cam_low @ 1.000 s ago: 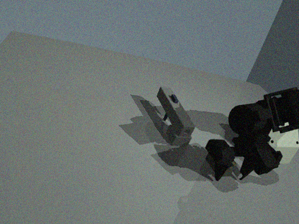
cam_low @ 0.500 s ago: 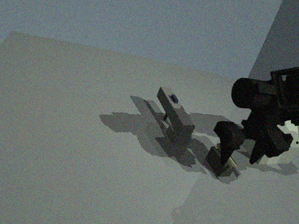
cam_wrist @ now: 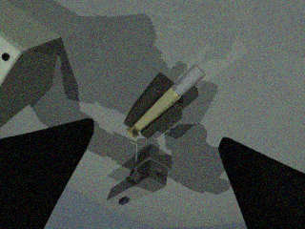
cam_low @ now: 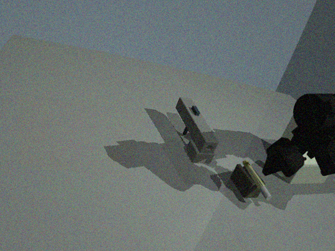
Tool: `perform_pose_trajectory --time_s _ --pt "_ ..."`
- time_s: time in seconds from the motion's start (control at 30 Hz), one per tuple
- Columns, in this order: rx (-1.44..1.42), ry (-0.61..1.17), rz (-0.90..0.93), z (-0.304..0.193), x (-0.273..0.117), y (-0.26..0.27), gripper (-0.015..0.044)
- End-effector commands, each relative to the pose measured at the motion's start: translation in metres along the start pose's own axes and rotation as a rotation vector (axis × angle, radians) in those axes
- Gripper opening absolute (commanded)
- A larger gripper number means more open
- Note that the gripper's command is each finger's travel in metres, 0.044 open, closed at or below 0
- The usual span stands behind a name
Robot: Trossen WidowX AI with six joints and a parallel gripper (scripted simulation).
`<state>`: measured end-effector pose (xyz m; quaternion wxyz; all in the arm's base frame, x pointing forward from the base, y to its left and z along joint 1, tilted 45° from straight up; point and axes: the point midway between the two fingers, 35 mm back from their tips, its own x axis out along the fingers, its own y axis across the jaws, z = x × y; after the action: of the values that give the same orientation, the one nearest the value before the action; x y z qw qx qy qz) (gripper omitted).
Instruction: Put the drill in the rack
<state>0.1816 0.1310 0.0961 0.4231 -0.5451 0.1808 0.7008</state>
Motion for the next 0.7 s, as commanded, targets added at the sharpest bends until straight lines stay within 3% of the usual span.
perform_pose_trajectory --time_s 0.0,0.47,0.67 --pt "-0.310 0.229 0.038 0.002 -0.032 -0.002 0.0440" --pt "-1.271 1.163 0.327 0.016 -0.226 0.019 0.0440" --pt "-1.336 1.253 0.377 0.016 -0.247 0.025 0.0440"
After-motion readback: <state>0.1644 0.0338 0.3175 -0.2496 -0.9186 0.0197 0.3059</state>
